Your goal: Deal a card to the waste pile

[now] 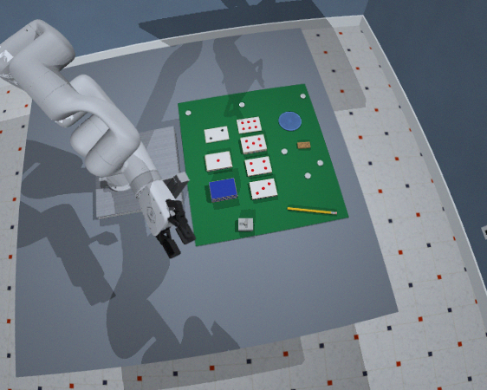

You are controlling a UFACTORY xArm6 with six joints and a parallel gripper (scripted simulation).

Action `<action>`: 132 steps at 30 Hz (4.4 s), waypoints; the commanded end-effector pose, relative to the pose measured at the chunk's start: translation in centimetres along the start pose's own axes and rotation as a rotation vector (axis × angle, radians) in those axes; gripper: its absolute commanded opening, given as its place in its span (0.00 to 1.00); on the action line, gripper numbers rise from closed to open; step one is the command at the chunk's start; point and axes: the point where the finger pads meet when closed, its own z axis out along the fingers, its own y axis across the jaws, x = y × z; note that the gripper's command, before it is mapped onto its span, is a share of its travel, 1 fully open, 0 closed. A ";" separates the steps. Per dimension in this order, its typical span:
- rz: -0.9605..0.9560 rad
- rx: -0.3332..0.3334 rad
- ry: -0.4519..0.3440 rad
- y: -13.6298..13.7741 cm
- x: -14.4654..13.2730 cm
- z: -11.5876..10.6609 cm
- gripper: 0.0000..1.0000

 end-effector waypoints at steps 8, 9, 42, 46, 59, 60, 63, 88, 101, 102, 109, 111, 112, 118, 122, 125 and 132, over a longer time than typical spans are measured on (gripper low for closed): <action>-0.391 0.012 0.467 0.5 13.6 -0.9 1.00; -0.395 0.012 0.472 0.5 13.6 -0.9 1.00; -1.447 -0.133 1.466 -8.7 30.1 -13.7 1.00; -1.567 -0.156 1.563 -10.1 30.5 -15.2 1.00; -1.749 -0.184 1.714 -11.5 30.6 -16.6 1.00; -1.749 -0.184 1.714 -11.5 30.6 -16.6 1.00; -1.748 -0.183 1.714 -11.5 30.6 -16.6 1.00; -1.230 0.361 1.532 -11.5 30.6 -16.6 1.00; -0.780 0.708 1.337 -11.4 30.6 -16.5 1.00; -0.744 0.733 1.319 -11.4 30.6 -16.5 1.00; -0.559 0.854 1.228 -11.4 30.6 -16.5 1.00; -0.422 0.941 1.151 -11.4 30.6 -16.5 1.00; -0.390 0.960 1.134 -11.4 30.6 -16.5 1.00; -0.173 1.083 1.008 -11.4 30.6 -16.4 1.00; -0.027 1.160 0.915 -11.4 30.6 -16.4 1.00; 0.045 1.196 0.867 -11.4 30.6 -16.4 1.00; 0.308 1.320 0.671 -11.4 30.6 -16.4 1.00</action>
